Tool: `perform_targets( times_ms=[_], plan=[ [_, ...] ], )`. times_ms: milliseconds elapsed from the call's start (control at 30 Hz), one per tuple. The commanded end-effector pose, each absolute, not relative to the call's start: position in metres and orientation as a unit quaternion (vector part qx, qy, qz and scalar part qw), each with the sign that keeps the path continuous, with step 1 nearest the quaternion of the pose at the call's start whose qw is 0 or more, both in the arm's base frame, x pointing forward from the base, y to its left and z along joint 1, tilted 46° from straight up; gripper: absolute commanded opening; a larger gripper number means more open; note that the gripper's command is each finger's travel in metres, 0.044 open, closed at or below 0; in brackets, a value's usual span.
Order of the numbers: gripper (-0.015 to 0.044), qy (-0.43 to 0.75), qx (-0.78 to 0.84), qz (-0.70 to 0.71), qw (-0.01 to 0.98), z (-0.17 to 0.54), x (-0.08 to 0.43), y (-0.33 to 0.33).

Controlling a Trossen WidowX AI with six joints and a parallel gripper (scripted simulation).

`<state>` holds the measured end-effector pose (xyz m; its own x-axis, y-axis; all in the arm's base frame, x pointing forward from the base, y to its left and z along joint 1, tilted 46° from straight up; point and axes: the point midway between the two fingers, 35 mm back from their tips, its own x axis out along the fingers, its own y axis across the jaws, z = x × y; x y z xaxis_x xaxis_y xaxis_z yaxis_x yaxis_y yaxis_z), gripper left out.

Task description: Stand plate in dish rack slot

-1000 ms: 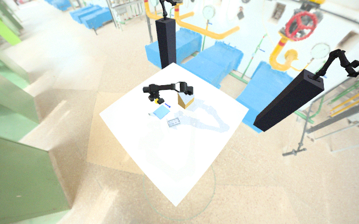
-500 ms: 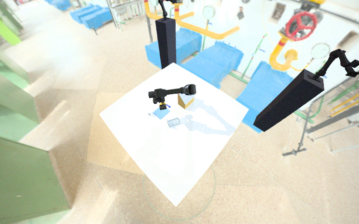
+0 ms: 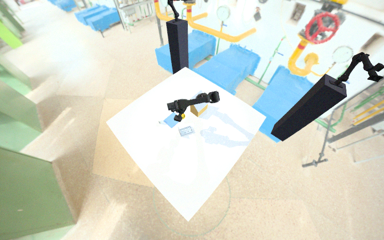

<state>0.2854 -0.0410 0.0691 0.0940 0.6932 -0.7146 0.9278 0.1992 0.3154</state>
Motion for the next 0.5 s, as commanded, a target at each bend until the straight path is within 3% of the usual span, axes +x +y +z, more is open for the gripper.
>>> perform_targets(
  times_ms=[0, 467],
  plan=[
    [0.0, 0.646, 0.645, -0.187, 0.362, 0.083, 0.277, -0.025],
    [0.0, 0.586, 0.714, -0.333, 0.191, 0.118, 0.243, 0.024]
  ],
)
